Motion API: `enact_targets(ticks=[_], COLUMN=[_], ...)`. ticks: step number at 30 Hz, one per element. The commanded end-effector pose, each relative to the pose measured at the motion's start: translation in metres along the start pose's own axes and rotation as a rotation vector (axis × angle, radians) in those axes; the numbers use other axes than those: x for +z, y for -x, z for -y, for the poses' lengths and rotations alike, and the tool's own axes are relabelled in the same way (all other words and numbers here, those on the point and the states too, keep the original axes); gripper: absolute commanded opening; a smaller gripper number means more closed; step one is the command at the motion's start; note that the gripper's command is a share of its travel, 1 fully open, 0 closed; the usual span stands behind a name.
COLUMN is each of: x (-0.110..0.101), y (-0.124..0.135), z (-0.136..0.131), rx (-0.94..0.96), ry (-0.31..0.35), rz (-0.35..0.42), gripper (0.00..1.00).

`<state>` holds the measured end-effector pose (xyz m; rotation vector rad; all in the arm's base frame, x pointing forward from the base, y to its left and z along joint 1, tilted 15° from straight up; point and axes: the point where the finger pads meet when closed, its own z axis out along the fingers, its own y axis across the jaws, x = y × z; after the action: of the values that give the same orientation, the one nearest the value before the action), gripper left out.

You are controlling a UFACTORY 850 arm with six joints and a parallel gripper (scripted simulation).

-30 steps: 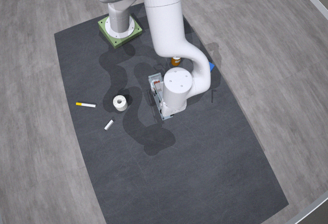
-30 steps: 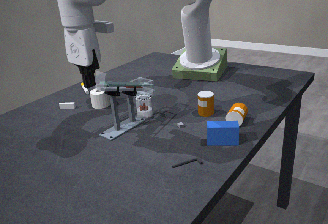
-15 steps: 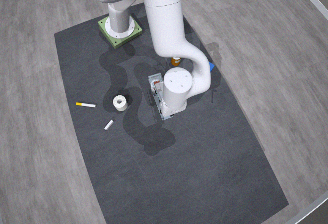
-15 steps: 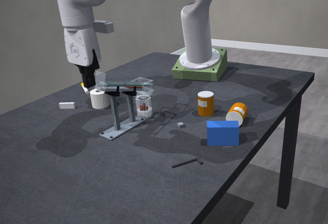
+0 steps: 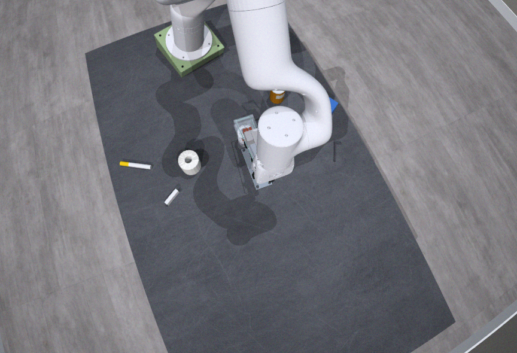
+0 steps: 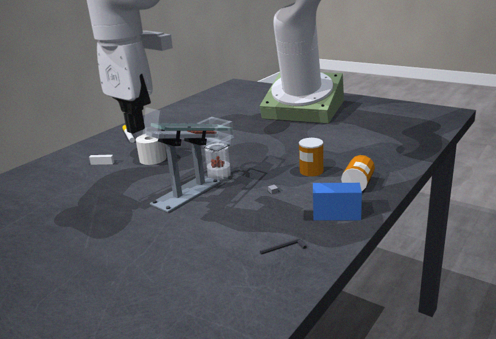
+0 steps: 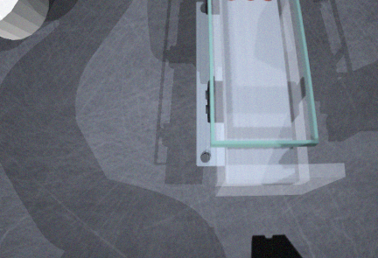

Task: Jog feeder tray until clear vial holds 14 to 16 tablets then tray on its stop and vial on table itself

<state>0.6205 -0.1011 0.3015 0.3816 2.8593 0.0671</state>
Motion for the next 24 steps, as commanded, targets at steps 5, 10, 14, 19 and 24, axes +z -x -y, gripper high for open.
enact_targets(ticks=[5, 10, 14, 19, 24], x=[-0.003, -0.008, -0.018, -0.034, -0.047], y=[0.001, 0.001, 0.001, 0.001, 0.001], z=[0.0, 0.0, 0.0, 0.0, 0.0], rx=[0.0, 0.0, 0.0, 0.0, 0.0], ry=[0.0, 0.0, 0.0, 0.0, 0.0], rz=[0.002, 0.002, 0.002, 0.002, 0.002], gripper=[0.0, 0.0, 0.0, 0.0, 0.0])
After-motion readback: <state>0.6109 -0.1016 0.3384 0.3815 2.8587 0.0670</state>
